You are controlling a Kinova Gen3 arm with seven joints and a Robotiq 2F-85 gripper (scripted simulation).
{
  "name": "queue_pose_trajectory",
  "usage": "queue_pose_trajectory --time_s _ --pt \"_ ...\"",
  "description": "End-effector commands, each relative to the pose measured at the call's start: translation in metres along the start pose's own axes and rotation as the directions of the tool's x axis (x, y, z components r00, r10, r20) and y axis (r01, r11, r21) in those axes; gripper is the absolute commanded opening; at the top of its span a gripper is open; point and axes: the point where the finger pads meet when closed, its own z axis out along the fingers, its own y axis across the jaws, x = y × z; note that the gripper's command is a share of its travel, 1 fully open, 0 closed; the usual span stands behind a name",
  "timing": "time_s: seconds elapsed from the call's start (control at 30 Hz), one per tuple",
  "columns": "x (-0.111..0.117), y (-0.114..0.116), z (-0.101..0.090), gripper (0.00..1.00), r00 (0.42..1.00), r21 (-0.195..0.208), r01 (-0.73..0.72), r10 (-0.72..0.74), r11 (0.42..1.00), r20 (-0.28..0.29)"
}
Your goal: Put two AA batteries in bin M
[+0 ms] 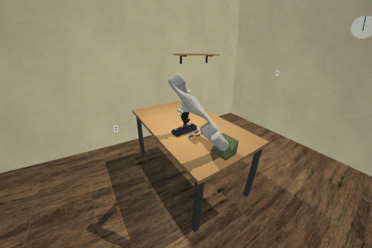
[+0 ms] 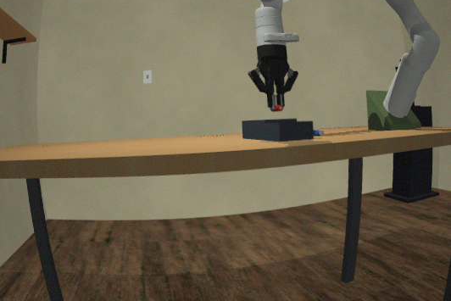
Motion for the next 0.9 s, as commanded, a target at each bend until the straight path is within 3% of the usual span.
queue_pose_trajectory --time_s 0.0,0.37,0.87 --pt "-0.001 0.0 -0.001 0.09 1.0 -0.003 -0.003 0.003 1.0 0.0" --pt "0.0 0.0 -0.001 0.09 1.0 -0.003 -0.003 0.003 1.0 0.0" --pt "0.0 0.0 0.027 0.09 1.0 -0.003 -0.003 0.003 1.0 0.0"
